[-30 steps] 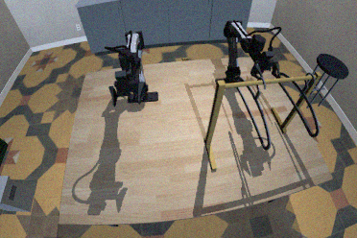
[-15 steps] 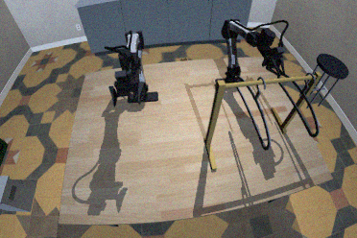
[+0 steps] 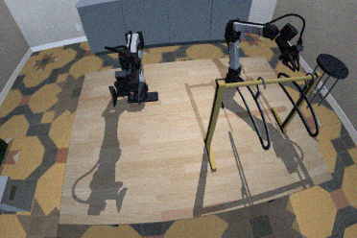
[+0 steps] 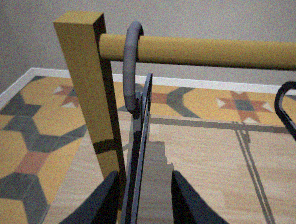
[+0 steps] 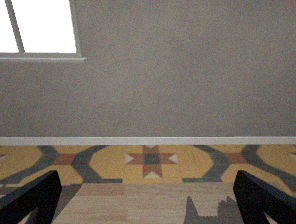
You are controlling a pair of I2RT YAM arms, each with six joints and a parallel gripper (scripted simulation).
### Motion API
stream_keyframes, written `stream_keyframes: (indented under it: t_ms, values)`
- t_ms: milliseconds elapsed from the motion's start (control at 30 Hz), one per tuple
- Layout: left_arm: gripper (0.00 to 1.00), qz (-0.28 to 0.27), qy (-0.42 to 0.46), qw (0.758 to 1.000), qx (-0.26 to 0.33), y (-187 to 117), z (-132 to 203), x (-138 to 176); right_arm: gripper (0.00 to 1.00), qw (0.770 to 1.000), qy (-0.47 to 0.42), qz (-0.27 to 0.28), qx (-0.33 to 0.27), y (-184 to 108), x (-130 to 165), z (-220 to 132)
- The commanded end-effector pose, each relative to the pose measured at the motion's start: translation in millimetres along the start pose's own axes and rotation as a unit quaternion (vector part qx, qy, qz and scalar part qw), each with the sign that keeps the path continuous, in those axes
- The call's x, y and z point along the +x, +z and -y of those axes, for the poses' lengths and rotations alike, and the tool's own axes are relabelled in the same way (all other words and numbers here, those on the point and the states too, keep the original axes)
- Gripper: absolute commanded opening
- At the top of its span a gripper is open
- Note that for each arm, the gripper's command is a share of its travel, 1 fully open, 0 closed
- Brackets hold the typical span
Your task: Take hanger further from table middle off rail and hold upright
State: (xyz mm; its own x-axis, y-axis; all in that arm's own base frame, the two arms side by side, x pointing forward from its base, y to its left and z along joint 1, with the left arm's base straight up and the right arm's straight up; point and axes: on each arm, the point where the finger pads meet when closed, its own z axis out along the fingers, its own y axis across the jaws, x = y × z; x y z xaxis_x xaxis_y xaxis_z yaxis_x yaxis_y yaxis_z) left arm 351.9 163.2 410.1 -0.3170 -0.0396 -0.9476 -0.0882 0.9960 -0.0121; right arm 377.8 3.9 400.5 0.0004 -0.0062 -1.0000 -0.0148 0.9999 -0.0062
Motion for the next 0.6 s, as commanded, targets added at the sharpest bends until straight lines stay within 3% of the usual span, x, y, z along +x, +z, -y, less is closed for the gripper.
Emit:
stream_keyframes:
  t_ms: [0, 567]
  values:
    - [0.30, -0.011, 0.026, 0.999, 0.040, -10.6, -10.7, -6.9, 1.00, 1.000, -0.001, 0.009, 0.001, -2.2, -6.9, 0.4]
    - [0.30, -0.009, 0.026, 0.999, 0.038, -12.5, -15.6, -6.6, 1.00, 1.000, -0.001, 0.009, 0.001, -2.2, -6.9, 0.4]
